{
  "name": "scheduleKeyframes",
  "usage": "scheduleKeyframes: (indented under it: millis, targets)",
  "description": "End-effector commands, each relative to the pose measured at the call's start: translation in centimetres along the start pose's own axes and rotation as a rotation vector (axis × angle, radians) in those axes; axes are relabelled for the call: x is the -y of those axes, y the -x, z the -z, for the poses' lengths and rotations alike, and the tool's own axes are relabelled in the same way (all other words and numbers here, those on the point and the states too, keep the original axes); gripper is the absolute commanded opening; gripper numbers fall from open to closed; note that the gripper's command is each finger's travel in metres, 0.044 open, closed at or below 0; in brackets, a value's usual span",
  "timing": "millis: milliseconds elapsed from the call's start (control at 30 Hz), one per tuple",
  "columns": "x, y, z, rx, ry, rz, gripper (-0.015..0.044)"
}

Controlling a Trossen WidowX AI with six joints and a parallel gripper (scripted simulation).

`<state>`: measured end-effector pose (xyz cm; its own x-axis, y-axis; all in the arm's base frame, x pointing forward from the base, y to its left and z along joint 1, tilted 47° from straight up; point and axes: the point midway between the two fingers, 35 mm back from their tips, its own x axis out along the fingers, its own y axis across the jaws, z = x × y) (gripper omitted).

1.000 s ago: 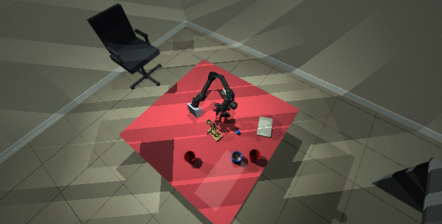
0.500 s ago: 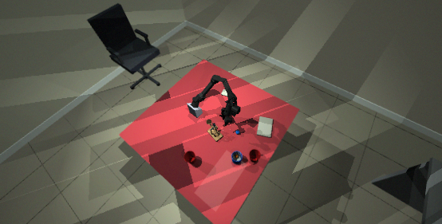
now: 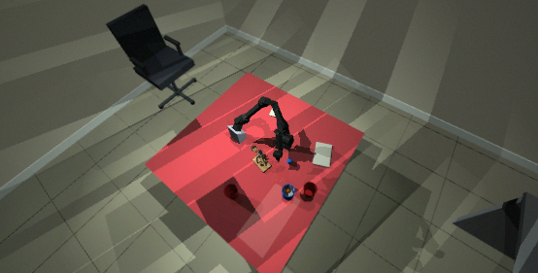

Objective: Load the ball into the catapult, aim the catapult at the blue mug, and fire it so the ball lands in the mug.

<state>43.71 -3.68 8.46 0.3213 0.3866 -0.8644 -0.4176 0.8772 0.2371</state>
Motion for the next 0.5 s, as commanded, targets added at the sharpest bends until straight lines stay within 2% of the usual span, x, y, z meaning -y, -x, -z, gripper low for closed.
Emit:
scheduleKeyframes:
  millis: [0, 467]
  targets:
    - [2.1, -0.1, -1.0, 0.061, -0.102, -0.013, 0.0440]
    - [11.6, 0.5, -3.5, 0.303, -0.497, -0.097, 0.0440]
